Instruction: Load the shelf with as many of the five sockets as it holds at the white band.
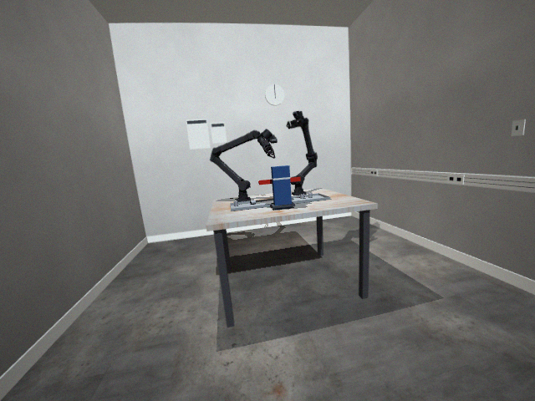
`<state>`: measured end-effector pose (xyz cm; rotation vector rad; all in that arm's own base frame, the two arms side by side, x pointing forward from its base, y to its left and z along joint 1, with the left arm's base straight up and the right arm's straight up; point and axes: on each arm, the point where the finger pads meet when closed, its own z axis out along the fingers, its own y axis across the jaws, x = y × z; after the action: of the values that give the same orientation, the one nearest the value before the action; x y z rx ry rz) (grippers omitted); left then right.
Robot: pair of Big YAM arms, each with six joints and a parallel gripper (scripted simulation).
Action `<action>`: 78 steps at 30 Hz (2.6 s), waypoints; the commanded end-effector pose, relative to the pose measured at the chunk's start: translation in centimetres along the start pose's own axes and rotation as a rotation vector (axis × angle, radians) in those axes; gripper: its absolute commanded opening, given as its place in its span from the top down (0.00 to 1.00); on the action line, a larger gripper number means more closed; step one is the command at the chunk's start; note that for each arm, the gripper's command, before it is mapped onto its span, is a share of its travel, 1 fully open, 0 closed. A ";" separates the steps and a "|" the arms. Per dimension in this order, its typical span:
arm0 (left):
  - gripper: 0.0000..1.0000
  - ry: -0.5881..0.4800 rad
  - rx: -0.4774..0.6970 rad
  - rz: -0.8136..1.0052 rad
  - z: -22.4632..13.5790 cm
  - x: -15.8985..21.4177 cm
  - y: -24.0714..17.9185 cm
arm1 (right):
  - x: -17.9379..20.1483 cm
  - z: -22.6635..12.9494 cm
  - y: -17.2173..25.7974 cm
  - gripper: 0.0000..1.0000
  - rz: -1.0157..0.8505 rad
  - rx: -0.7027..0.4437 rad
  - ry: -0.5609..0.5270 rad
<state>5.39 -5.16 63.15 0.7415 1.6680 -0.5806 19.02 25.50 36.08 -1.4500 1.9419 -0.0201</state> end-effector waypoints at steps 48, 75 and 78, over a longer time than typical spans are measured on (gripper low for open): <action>0.00 0.687 -0.724 -0.419 14.8 35.3 17.4 | 23.1 0.5 0.6 0.35 0.810 0.132 0.137; 0.44 0.906 -0.231 -0.170 17.1 54.2 17.2 | 25.0 -1.2 2.8 0.35 0.862 0.132 0.137; 0.44 0.903 -0.231 -0.182 17.4 54.4 17.4 | 25.1 -1.3 2.8 0.35 0.866 0.136 0.135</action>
<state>20.85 2.62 5.99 0.6871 2.6469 -0.1799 13.14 4.94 22.54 -0.4464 2.4816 0.1452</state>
